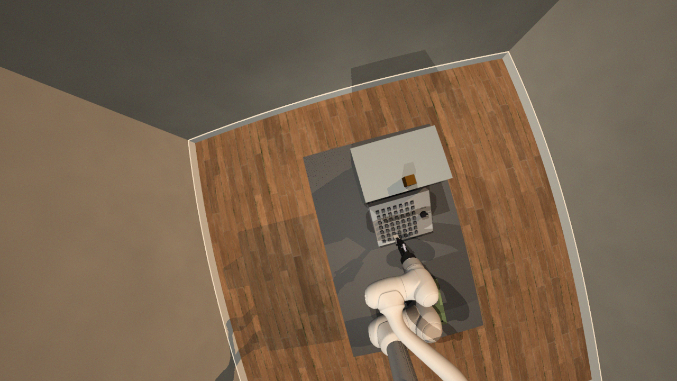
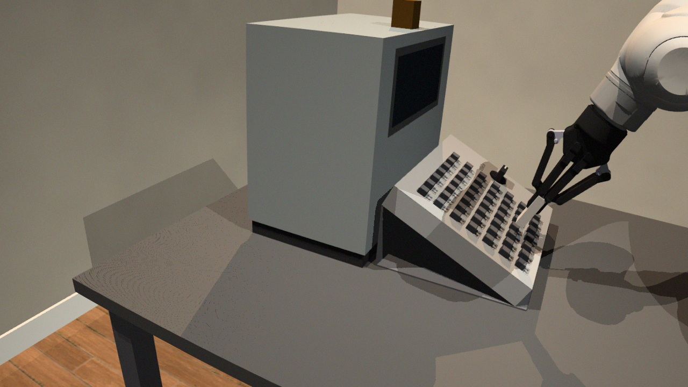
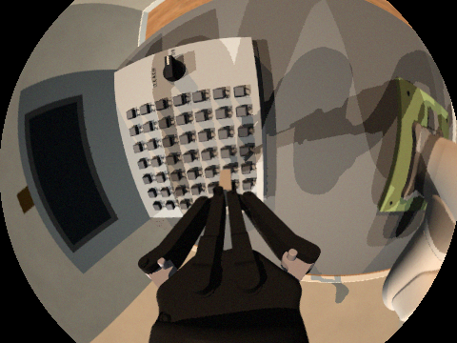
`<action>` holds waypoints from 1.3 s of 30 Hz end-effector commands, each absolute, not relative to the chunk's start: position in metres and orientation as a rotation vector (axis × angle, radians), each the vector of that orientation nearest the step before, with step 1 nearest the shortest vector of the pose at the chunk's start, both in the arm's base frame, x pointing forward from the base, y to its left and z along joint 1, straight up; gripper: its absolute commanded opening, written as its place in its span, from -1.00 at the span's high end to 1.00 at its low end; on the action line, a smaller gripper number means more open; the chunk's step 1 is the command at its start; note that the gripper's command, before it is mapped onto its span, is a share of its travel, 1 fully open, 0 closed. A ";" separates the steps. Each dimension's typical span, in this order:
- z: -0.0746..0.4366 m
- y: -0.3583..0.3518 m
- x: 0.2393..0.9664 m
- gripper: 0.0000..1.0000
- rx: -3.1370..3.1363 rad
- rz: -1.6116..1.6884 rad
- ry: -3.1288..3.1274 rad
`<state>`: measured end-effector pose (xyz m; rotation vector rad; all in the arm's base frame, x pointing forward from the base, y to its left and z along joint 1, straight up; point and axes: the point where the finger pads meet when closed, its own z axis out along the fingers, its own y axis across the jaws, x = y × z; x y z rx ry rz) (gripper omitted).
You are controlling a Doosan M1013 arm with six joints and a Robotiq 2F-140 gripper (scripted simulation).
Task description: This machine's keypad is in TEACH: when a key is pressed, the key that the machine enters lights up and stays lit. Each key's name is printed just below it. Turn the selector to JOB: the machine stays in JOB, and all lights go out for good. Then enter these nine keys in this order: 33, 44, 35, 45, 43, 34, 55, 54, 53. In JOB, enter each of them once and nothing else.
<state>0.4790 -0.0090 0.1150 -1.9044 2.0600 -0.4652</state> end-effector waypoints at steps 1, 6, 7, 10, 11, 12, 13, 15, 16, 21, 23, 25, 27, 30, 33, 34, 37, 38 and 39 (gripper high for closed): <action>0.107 -0.009 0.481 1.00 -1.911 -0.463 2.062; 0.101 -0.009 0.483 1.00 -1.911 -0.463 2.062; 0.101 -0.009 0.484 1.00 -1.911 -0.463 2.062; 0.101 -0.009 0.484 1.00 -1.911 -0.463 2.062; 0.100 -0.009 0.484 1.00 -1.911 -0.463 2.062; 0.100 -0.009 0.484 1.00 -1.911 -0.463 2.062; 0.100 -0.009 0.484 1.00 -1.911 -0.463 2.062; 0.100 -0.009 0.484 1.00 -1.911 -0.463 2.062; 0.100 -0.009 0.484 1.00 -1.911 -0.463 2.062; 0.100 -0.009 0.484 1.00 -1.911 -0.463 2.062; 0.100 -0.009 0.484 1.00 -1.911 -0.463 2.062; 0.100 -0.009 0.484 1.00 -1.911 -0.463 2.062; 0.100 -0.009 0.484 1.00 -1.911 -0.463 2.062; 0.100 -0.009 0.484 1.00 -1.911 -0.463 2.062; 0.100 -0.009 0.484 1.00 -1.911 -0.463 2.062; 0.100 -0.009 0.484 1.00 -1.911 -0.463 2.062; 0.099 -0.009 0.484 1.00 -1.911 -0.463 2.062; 0.099 -0.009 0.484 1.00 -1.911 -0.463 2.062; 0.099 -0.009 0.485 1.00 -1.911 -0.463 2.062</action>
